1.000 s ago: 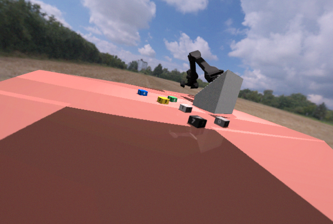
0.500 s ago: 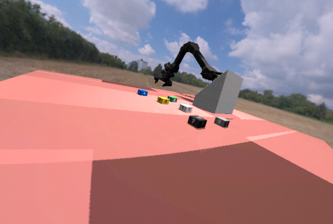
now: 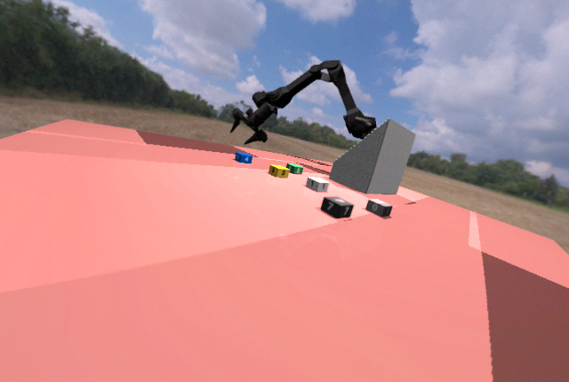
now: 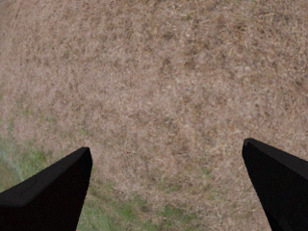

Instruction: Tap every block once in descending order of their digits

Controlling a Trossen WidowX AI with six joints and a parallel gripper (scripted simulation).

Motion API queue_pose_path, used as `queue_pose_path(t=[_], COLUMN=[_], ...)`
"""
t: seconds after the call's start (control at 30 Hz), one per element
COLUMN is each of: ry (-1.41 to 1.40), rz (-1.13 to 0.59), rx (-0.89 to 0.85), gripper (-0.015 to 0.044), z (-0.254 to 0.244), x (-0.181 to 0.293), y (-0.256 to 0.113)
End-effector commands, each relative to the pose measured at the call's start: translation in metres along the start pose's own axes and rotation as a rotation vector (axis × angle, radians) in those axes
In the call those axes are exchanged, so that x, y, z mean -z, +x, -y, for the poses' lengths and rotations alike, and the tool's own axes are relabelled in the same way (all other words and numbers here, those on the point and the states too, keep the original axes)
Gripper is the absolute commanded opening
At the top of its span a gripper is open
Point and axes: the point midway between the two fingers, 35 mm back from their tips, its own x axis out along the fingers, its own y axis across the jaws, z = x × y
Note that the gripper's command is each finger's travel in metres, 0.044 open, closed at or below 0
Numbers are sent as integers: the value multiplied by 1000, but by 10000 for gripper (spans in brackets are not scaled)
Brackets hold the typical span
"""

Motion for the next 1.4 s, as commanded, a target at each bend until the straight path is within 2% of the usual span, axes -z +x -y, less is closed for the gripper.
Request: queue_pose_path(t=[0.0,0.27,0.5,0.67,0.87,1.07,1.17,1.37], ry=[-13,-213,-524,-819,-1236,-1656,-1749,-1755], rz=[-123,-453,-681,-788,-833,-771,-745,-744], rx=[-24,-18,-17,-15,-19,-36,-39,-39], gripper=[400,400,400,400,400,400,400,400], z=[-31,-76,-88,-77,-53,-30,-26,-26], x=[48,177,272,320,352,359,358,358], y=[-12,-53,-121,-172,-227,-268,-275,-275])
